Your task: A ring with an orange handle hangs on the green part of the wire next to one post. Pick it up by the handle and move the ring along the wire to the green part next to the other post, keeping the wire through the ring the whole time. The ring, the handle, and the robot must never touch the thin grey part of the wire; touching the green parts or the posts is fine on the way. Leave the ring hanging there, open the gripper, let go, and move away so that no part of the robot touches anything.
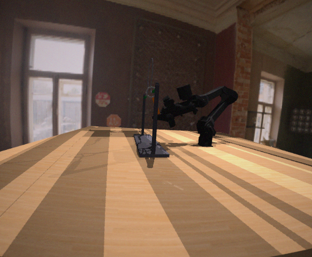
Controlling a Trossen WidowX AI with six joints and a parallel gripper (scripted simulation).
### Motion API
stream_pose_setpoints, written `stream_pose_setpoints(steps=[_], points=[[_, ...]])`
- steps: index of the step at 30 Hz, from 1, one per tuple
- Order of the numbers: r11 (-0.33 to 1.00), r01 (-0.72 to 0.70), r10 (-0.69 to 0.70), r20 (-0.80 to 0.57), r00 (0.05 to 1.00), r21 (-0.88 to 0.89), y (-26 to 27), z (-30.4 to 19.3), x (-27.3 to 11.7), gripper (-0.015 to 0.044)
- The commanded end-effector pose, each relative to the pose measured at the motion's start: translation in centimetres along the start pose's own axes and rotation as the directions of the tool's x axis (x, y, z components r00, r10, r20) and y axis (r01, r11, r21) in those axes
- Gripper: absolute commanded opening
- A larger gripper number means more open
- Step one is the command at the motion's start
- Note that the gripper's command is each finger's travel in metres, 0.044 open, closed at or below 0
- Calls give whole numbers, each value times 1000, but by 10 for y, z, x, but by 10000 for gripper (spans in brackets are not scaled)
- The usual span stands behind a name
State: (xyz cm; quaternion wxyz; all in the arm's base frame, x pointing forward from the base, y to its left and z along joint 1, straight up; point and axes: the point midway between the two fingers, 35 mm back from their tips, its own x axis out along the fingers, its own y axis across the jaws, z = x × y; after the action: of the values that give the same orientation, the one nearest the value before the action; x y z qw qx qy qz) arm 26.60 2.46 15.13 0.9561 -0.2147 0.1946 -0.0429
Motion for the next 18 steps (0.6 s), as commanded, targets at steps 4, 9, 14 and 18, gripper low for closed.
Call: stream_pose_setpoints(steps=[4,9,14,18], points=[[989,-63,66,-16,998,135,24,1,-3,-150],[973,-98,104,-18,994,210,38,4,-6,-150],[956,-124,134,-17,991,266,50,7,-9,-150],[944,-139,151,-16,988,299,58,10,-11,-150]])
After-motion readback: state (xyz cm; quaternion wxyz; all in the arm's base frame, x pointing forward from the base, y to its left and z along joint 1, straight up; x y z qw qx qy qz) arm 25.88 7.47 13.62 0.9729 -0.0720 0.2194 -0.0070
